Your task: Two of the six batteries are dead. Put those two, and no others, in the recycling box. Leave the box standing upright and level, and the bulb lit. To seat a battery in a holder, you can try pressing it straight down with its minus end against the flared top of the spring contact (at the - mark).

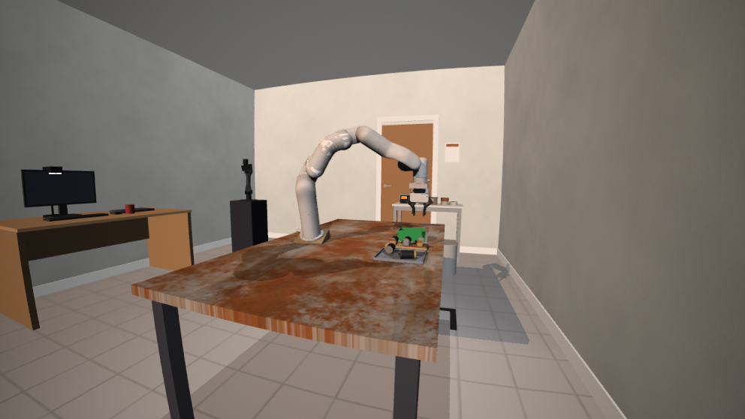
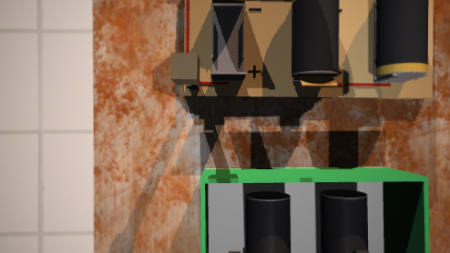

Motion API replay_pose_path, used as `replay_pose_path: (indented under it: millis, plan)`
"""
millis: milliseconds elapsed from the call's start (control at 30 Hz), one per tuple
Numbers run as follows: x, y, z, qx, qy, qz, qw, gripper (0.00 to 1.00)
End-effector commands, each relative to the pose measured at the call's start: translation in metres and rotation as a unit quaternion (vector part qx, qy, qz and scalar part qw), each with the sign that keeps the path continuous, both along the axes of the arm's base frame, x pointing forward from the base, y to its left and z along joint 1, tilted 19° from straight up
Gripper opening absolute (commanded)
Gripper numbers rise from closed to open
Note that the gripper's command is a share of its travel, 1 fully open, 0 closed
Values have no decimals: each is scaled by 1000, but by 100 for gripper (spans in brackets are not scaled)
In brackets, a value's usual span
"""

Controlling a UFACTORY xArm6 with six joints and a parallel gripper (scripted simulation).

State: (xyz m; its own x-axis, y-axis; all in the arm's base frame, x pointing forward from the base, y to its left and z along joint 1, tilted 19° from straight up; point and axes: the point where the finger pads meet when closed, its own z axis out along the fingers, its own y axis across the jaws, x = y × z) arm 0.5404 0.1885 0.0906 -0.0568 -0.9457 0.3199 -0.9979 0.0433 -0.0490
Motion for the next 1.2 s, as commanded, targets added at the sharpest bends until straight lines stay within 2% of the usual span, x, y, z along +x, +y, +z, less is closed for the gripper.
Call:
replay_pose_path:
  millis: [0,167,433,500,567,1000,1067,1167]
  plan:
    - [1,-7,6,1,-3,1,1000,51]
    - [-3,-39,17,1,-3,1,1000,51]
    - [-12,-125,45,1,-3,1,1000,51]
    - [-12,-125,45,1,-3,1,1000,51]
    - [-15,-158,56,1,-3,1,1000,51]
    - [-29,-284,98,1,-3,1,1000,51]
    - [-29,-284,98,1,-3,1,1000,51]
    - [-32,-310,107,1,-3,1,1000,51]
